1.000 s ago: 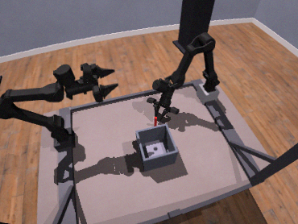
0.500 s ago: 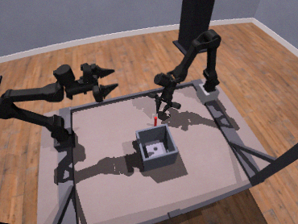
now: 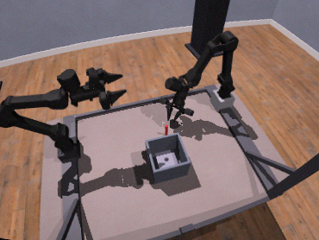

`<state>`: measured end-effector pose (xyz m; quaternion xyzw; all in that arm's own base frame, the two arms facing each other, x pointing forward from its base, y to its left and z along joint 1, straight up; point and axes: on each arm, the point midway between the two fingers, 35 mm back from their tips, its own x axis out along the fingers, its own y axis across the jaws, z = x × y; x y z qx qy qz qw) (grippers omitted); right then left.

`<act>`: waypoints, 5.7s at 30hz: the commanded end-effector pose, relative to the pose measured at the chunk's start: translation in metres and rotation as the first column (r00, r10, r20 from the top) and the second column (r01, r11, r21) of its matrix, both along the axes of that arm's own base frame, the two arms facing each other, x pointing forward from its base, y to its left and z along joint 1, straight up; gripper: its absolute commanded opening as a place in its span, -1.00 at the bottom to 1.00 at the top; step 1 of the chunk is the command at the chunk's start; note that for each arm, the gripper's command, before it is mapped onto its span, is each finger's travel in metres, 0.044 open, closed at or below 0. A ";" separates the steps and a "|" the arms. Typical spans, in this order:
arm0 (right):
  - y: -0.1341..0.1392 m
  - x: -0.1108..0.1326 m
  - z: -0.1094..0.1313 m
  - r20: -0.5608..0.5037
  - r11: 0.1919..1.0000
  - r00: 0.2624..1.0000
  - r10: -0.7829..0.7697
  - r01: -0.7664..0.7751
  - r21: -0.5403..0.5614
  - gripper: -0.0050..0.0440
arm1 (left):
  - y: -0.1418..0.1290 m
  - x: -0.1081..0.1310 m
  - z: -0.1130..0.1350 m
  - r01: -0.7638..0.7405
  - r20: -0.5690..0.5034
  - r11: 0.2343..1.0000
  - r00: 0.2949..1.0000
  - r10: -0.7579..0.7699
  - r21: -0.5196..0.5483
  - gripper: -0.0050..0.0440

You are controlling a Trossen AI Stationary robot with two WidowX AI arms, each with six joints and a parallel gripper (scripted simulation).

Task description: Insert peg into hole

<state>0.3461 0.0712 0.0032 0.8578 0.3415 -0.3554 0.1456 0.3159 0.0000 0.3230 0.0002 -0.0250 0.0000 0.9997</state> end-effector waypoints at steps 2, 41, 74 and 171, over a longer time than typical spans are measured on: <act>0.001 0.005 0.007 0.027 1.000 1.000 0.004 -0.004 0.000 -0.28 | 0.001 -0.002 0.008 -0.001 0.019 1.000 1.000 0.001 0.000 1.00; -0.009 0.009 0.106 0.270 0.952 0.937 0.222 -0.148 -0.269 -0.28 | 0.001 -0.002 0.008 -0.001 0.019 1.000 1.000 0.001 -0.001 1.00; -0.034 0.014 0.193 0.337 0.393 0.519 0.786 0.003 -0.919 -0.29 | 0.001 -0.002 0.005 -0.001 0.015 1.000 1.000 0.001 -0.003 1.00; 0.021 0.055 0.068 -0.675 -0.356 -0.698 -0.239 0.710 -0.608 -0.29 | 0.000 -0.003 0.006 0.000 0.018 1.000 1.000 0.000 -0.002 1.00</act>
